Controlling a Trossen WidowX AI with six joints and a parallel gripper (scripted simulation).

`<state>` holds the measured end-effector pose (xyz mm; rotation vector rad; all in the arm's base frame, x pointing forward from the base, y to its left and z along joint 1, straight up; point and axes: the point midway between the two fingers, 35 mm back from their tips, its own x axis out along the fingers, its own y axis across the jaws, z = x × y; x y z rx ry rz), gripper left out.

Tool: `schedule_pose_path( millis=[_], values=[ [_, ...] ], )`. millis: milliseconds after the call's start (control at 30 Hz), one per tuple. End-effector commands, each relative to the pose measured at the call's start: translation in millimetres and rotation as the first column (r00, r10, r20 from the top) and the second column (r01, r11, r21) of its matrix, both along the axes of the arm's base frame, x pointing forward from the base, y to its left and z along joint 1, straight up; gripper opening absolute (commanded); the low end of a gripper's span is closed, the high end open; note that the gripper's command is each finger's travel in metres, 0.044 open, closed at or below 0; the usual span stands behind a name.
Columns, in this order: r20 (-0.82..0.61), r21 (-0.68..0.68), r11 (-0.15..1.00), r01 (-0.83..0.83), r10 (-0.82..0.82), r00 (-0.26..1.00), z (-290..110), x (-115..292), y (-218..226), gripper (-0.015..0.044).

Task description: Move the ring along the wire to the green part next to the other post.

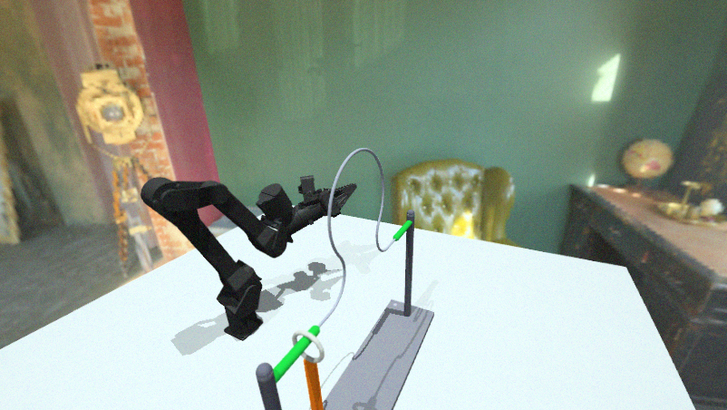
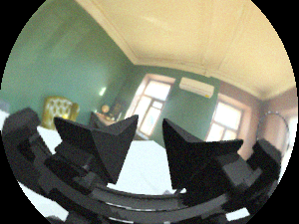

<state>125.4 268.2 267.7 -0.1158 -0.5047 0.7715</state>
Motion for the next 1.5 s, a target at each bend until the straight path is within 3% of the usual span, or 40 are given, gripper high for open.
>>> schedule_pose_path(
  millis=[0, 833, 1467],
  values=[
    [0.01, -0.049, 0.998, 0.048, -0.047, 0.999, -12.4, 24.9, -7.7, 0.016],
    [-0.022, -0.244, 0.925, 0.292, -0.306, 0.952, -69.9, 148.5, -105.6, 0.016],
    [-0.15, -0.322, 0.847, 0.423, -0.487, 0.86, -118.8, 182.6, -225.0, 0.016]
  ],
)
